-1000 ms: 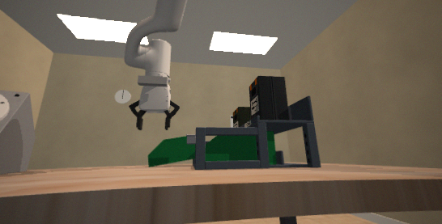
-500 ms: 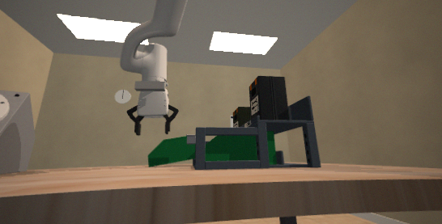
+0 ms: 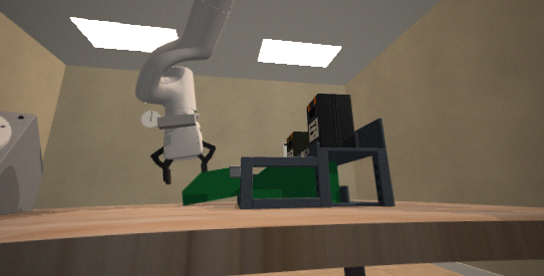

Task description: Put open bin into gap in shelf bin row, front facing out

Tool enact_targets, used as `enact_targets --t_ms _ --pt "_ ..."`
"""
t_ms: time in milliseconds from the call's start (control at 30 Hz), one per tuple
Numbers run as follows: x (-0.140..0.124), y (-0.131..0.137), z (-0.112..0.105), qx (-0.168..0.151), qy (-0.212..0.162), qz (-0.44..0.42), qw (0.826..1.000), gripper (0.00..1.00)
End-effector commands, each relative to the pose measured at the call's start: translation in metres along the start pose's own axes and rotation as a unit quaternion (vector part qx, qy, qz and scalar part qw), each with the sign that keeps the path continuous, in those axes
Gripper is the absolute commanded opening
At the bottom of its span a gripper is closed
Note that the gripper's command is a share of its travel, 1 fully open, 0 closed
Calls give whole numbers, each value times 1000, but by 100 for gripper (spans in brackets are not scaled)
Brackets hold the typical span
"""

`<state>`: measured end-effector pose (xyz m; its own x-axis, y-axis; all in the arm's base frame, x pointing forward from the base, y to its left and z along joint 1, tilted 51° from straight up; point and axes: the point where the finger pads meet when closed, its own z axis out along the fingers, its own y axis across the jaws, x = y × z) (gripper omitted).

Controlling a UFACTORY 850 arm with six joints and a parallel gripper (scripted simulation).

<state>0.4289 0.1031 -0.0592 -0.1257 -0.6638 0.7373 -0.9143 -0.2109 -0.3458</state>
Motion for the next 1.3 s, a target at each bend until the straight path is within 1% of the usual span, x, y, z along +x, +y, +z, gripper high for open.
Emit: enact_targets --t_ms 0,400,567,967,1133,1267 --pt "0 5 25 2 0 0 1000 100" --pt "0 5 25 2 0 0 1000 100" --pt "0 3 15 2 0 0 1000 100" --pt "0 3 15 2 0 0 1000 100" --pt "0 2 10 2 0 0 1000 100" --pt "0 2 10 2 0 0 1000 100"
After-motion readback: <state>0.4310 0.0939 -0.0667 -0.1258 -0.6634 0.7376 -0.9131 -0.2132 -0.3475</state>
